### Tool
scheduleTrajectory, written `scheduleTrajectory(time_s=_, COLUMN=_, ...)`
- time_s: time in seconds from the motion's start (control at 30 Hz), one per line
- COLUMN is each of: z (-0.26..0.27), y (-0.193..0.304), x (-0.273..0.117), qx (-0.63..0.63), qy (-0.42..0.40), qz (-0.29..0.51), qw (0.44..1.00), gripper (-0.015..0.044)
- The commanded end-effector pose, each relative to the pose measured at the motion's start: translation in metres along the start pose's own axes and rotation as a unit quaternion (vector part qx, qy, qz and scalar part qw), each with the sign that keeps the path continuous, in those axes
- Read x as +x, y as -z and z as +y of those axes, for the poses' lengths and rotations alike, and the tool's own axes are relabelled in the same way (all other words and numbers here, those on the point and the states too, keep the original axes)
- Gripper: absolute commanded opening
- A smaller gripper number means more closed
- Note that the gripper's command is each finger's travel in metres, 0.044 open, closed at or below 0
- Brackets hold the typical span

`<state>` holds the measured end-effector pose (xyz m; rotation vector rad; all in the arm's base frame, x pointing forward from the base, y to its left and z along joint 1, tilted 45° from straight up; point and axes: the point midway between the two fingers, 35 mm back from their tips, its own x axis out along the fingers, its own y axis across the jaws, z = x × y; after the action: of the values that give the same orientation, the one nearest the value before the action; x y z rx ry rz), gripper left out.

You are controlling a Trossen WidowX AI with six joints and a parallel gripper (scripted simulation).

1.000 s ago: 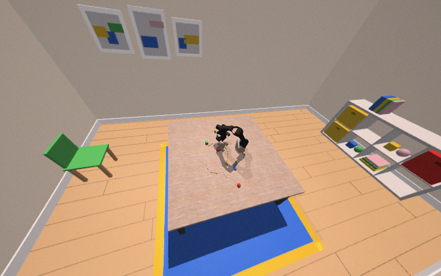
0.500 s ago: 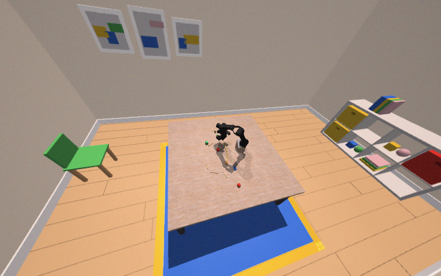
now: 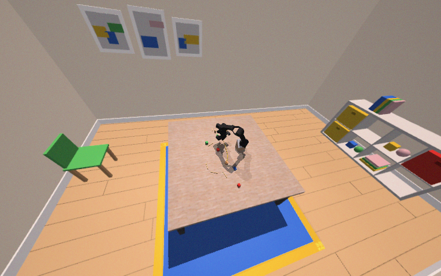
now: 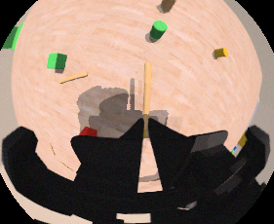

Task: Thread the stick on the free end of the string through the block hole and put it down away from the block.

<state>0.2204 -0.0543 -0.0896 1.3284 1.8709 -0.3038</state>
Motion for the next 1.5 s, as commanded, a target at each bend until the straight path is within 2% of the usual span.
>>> scheduleTrajectory(time_s=0.0, z=0.006, y=0.003, x=-0.001, qx=0.022, qy=0.002, qz=0.001, qw=1.000, gripper=0.0000)
scheduleTrajectory(time_s=1.47, z=0.048, y=0.035, x=-0.005, qx=0.277, qy=0.044, qz=0.005, qw=0.960, gripper=0.0000)
